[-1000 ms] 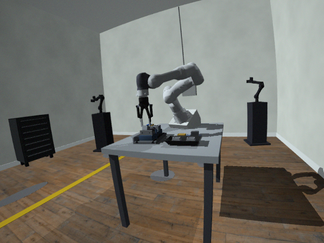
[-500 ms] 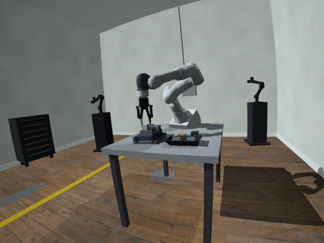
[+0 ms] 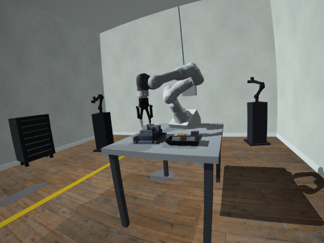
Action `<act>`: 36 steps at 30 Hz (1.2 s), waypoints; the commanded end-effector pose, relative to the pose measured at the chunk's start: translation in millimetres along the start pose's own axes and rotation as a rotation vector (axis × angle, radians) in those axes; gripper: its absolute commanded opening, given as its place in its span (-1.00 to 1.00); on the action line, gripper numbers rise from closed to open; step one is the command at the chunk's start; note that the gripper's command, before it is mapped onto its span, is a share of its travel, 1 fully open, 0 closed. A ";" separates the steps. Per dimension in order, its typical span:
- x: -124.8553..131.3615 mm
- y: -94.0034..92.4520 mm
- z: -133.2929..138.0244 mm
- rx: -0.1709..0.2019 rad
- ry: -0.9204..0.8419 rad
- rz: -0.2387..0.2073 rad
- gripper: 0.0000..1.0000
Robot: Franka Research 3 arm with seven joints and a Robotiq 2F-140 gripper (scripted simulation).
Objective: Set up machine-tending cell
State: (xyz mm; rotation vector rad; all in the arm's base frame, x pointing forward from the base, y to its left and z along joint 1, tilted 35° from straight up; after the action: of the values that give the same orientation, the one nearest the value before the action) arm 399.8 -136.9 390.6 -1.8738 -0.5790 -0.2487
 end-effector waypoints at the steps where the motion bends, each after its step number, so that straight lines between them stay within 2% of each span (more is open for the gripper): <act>1: 0.0 1.0 -0.1 0.001 -0.002 -0.003 -0.20; 30: 0.0 1.0 -0.1 0.001 -0.002 -0.003 -0.20; 31: 0.0 1.0 -0.1 0.001 -0.002 -0.003 -1.00; 36: 0.0 1.0 -0.1 0.001 -0.002 -0.003 -1.00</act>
State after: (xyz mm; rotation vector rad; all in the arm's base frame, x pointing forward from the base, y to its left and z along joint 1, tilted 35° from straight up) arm 399.8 -137.1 390.8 -1.8740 -0.5795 -0.2498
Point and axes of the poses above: the point where the finger pads meet when closed, its own y axis out along the fingers, its own z axis across the jaws, x = y × z, the point moved 3 cm from there along -y, back along the fingers, and after that the axes turned 13 degrees about -y, right-handed, at the moved point
